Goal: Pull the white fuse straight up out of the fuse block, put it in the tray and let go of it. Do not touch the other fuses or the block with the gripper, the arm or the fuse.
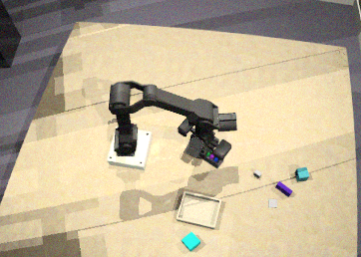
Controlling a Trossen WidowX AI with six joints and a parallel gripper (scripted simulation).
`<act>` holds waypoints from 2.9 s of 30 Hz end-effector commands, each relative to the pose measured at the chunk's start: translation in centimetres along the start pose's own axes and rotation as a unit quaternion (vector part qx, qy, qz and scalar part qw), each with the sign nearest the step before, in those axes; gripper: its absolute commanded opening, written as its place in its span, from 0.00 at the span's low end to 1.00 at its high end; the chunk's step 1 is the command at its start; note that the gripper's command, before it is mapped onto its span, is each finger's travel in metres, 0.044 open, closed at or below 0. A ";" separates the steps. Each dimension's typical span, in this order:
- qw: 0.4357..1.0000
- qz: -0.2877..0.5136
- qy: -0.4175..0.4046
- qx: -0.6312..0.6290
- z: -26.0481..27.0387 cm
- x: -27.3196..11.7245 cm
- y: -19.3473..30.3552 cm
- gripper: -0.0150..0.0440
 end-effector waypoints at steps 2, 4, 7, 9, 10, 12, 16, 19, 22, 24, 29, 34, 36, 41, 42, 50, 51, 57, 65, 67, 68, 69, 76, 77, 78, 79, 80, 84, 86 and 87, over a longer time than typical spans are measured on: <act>1.000 -0.005 0.001 -0.003 -0.1 0.6 -0.1 0.37; 1.000 -0.005 0.001 -0.003 -0.1 0.6 -0.1 0.37; 1.000 -0.005 0.001 -0.003 -0.1 0.6 -0.1 0.37; 1.000 -0.005 0.001 -0.003 -0.1 0.6 -0.1 0.37; 1.000 -0.005 0.001 -0.003 -0.1 0.6 -0.1 0.37; 1.000 -0.005 0.001 -0.003 -0.1 0.6 -0.1 0.37; 1.000 -0.003 0.002 0.000 -0.1 0.5 -0.1 0.32; 1.000 -0.003 0.002 0.000 -0.1 0.5 -0.1 0.29; 1.000 -0.003 0.002 0.000 -0.1 0.5 -0.1 0.26; 1.000 -0.003 0.002 0.000 -0.1 0.5 -0.1 0.25; 1.000 -0.003 0.002 0.000 -0.1 0.4 -0.1 0.25; 1.000 -0.003 0.002 0.000 -0.1 0.2 -0.1 0.25; 1.000 -0.003 0.002 -0.001 -0.1 0.1 -0.1 0.25; 1.000 -0.003 0.002 -0.001 -0.1 -0.2 0.0 0.25; 1.000 -0.003 0.002 -0.001 -0.1 -0.2 0.0 0.25; 1.000 -0.003 0.002 -0.001 0.0 -0.6 0.0 0.25; 1.000 -0.003 0.002 -0.001 0.0 -0.7 0.0 0.25; 1.000 -0.004 0.002 -0.001 0.0 -0.9 0.0 0.25; 1.000 -0.004 0.002 -0.001 0.0 -1.3 0.0 0.25; 1.000 -0.004 0.002 -0.001 0.0 -1.4 0.0 0.25; 1.000 -0.004 0.002 -0.001 0.0 -1.5 0.0 0.25; 1.000 -0.004 0.002 -0.002 0.0 -1.5 0.0 0.25; 1.000 -0.004 0.002 -0.002 0.0 -1.9 0.0 0.25; 1.000 -0.004 0.002 -0.002 0.0 -1.9 0.0 0.25; 1.000 -0.004 0.002 -0.002 0.0 -2.0 0.0 0.25; 1.000 -0.004 0.002 -0.002 0.0 -2.0 0.0 0.25; 1.000 -0.004 0.002 -0.002 0.0 -2.1 0.0 0.25; 1.000 -0.004 0.002 -0.002 0.0 -2.3 0.0 0.25; 1.000 -0.004 0.002 -0.002 0.0 -2.4 0.0 0.25; 1.000 -0.004 0.002 -0.002 0.0 -2.4 0.0 0.25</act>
Point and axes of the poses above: the point midway between the two fingers, 35 mm back from their tips, its own x axis out along the fingers, its own z axis across the jaws, y = z × x, the point moved 8 cm from there along -x, back along the fingers, and after that the axes turned 12 degrees about x, right-handed, at the moved point
